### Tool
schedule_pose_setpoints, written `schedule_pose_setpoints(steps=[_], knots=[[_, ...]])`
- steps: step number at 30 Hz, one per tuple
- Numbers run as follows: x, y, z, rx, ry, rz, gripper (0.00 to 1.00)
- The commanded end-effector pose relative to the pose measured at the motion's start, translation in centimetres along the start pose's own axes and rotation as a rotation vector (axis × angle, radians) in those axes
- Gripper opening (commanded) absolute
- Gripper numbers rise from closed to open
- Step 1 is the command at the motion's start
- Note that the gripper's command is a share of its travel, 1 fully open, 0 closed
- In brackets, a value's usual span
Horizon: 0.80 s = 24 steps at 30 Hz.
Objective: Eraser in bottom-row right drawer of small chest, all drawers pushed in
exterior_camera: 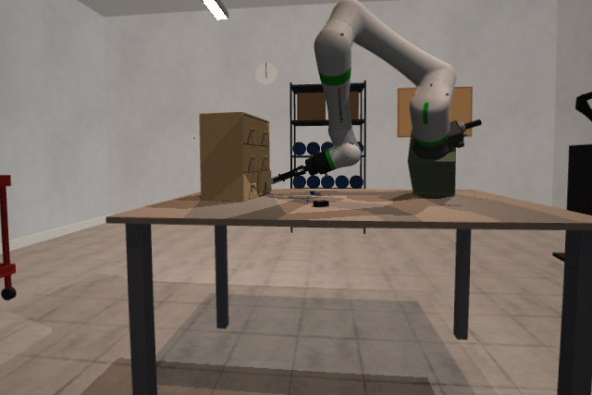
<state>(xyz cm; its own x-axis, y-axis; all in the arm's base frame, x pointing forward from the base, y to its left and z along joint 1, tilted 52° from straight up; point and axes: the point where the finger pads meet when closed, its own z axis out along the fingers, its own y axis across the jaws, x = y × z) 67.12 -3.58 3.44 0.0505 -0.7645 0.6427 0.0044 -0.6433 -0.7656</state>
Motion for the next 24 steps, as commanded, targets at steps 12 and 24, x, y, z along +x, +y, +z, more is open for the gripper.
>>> schedule_pose_setpoints(steps=[12, 24], knots=[[-0.6, 0.0, -1.6, 0.0, 0.0, 0.0, 0.08], [-1.1, 0.0, -2.9, 0.0, 0.0, 0.0, 0.08]])
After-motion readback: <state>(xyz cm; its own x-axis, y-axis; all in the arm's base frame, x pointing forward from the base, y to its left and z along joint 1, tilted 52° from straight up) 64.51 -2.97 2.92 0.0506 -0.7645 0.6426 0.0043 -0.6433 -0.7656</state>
